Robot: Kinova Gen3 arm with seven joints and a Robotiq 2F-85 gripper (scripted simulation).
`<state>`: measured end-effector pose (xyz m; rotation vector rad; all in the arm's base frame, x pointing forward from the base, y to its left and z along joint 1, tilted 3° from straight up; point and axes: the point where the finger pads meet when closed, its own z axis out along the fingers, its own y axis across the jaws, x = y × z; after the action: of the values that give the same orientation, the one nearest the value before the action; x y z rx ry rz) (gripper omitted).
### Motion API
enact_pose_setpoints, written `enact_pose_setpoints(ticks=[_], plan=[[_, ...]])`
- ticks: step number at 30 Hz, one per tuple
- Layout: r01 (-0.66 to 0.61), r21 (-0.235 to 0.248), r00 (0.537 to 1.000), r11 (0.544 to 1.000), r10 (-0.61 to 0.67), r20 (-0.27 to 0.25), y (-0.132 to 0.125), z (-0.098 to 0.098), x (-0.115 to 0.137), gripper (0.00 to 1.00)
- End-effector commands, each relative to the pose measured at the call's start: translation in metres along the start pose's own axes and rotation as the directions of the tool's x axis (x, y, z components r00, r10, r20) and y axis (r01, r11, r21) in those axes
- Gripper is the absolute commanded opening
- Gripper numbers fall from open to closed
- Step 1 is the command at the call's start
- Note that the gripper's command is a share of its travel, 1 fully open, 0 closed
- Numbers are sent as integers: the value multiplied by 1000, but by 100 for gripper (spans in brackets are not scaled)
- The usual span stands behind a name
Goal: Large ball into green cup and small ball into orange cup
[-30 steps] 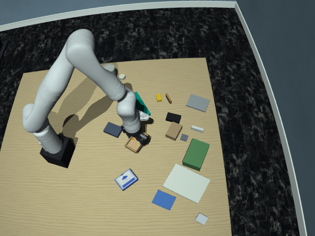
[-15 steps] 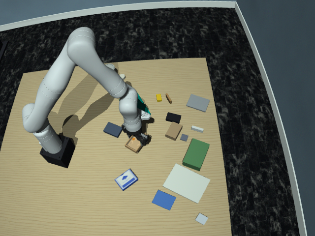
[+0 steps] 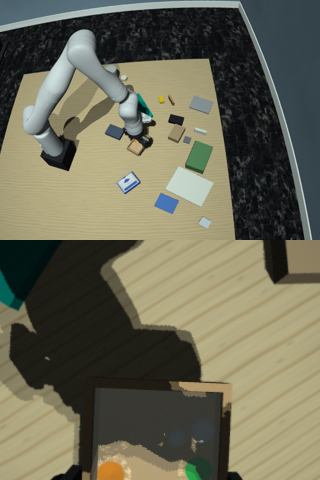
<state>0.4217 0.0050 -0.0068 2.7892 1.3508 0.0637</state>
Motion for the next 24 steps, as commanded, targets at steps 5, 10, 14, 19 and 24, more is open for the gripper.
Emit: enact_pose_setpoints(ticks=[5, 10, 14, 19, 24], plan=[[-1, -15, 1000, 1000, 1, 5, 0, -1, 0, 71], [0, -11, 1000, 1000, 1, 19, 0, -1, 1, 71], [0, -9, 1000, 1000, 1, 24, 0, -1, 1, 71], [-1, -14, 1000, 1000, 1, 7, 0, -1, 0, 71], [-1, -12, 1000, 1000, 1, -3, 0, -1, 0, 71]])
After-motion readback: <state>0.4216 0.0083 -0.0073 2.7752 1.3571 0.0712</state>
